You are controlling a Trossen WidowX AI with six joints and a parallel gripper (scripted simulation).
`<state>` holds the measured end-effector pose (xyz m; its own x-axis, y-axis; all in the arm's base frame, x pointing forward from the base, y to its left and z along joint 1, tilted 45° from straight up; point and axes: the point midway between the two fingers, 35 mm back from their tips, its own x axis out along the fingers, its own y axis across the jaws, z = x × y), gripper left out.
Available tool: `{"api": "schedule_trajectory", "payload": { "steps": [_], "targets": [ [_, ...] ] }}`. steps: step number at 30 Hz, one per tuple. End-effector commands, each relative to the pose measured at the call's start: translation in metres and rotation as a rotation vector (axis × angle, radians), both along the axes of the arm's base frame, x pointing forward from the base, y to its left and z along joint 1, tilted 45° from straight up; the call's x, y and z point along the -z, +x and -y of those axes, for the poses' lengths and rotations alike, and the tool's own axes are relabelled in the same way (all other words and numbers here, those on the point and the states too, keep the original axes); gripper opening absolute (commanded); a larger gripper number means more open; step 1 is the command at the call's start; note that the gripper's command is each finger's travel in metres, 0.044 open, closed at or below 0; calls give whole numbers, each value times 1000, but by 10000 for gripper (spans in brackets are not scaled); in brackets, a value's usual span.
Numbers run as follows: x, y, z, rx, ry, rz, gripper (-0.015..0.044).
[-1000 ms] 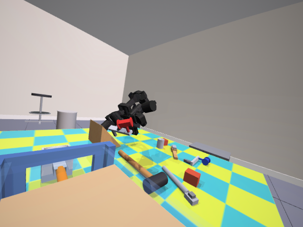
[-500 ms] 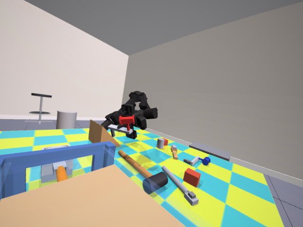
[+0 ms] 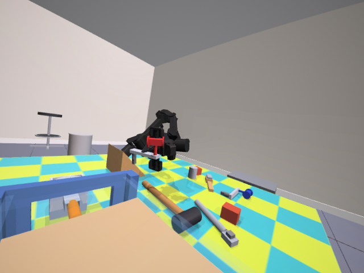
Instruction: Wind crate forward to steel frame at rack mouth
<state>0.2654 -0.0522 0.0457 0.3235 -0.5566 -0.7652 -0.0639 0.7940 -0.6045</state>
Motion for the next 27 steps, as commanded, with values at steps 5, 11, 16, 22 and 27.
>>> {"api": "schedule_trajectory", "payload": {
  "steps": [5, 11, 16, 22, 27],
  "targets": [
    [-1, -1, 3, 30, -106, 30, 0],
    [-1, -1, 3, 30, -106, 30, 0],
    [8, 2, 4, 23, -85, 19, 0],
    [34, 10, 22, 29, -70, 10, 0],
    [55, 8, 41, 65, -58, 7, 0]
  ]
}}
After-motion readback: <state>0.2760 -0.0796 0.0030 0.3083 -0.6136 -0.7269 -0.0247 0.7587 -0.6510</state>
